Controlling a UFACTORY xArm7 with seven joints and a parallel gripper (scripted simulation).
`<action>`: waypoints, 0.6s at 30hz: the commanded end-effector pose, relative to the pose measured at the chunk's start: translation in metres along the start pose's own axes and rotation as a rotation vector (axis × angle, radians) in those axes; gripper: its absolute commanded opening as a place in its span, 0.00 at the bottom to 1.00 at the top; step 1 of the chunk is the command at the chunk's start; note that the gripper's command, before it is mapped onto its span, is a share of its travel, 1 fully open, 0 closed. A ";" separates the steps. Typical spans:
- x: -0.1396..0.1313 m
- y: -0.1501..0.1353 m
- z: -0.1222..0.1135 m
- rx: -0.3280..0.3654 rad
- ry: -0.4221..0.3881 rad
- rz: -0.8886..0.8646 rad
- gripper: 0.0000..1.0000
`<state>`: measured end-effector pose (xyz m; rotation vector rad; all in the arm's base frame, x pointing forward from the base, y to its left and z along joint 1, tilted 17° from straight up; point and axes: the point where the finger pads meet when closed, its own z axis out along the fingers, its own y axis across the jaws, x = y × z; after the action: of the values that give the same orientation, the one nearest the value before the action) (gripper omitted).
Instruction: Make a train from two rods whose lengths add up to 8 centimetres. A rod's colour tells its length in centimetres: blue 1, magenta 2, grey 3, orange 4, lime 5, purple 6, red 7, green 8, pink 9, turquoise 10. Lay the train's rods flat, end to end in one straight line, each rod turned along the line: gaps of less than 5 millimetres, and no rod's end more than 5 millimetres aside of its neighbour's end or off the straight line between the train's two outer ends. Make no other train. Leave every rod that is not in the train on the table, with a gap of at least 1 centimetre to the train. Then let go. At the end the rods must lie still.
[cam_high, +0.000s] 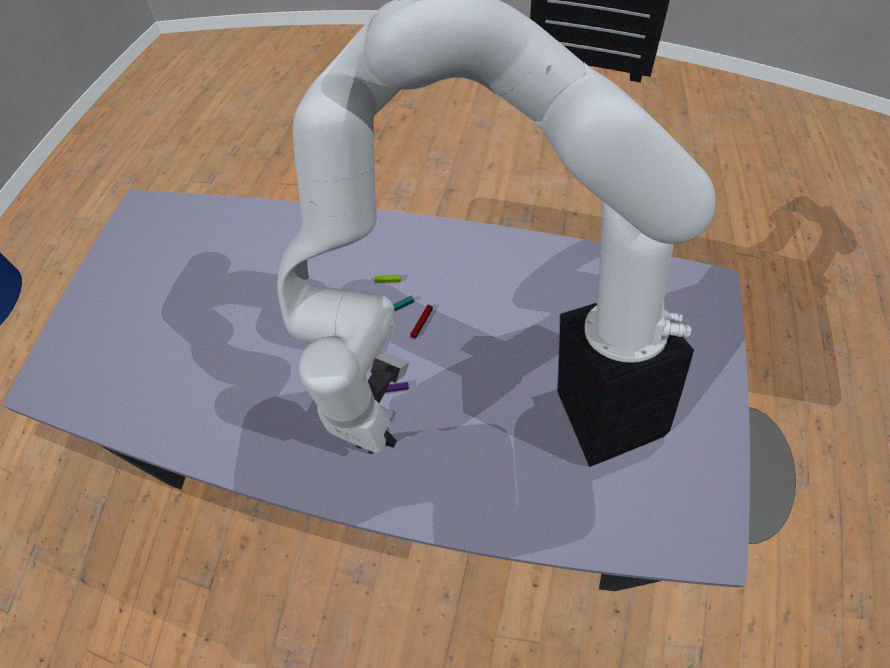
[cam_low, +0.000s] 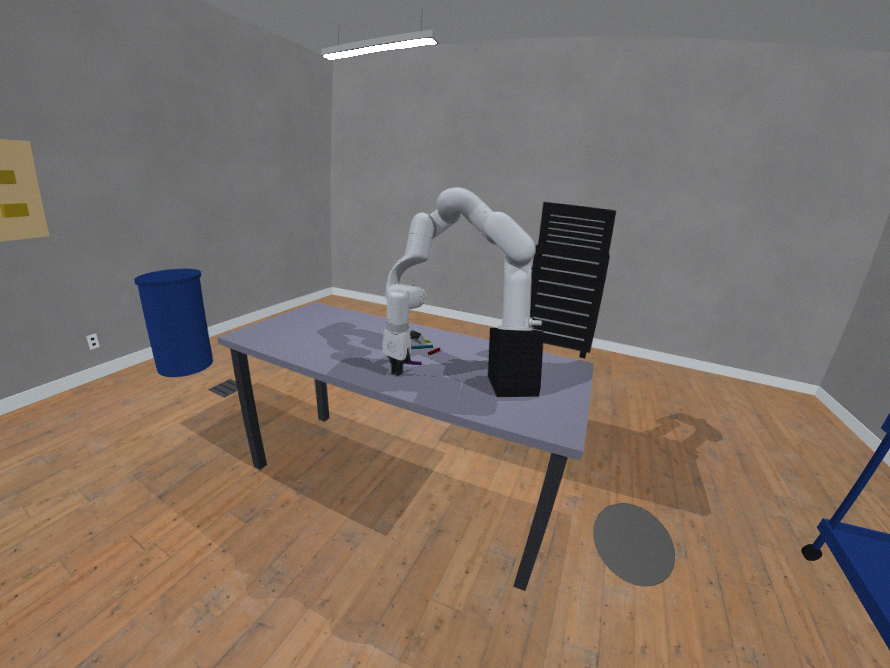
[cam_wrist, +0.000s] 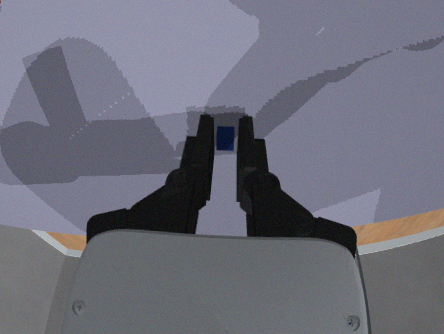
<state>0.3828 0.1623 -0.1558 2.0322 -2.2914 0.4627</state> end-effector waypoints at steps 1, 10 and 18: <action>-0.001 -0.001 -0.001 0.002 -0.003 0.000 0.16; -0.001 -0.001 -0.001 0.002 -0.003 0.000 0.24; -0.001 -0.001 -0.002 0.002 -0.003 0.000 0.24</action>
<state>0.3828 0.1623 -0.1558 2.0322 -2.2914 0.4627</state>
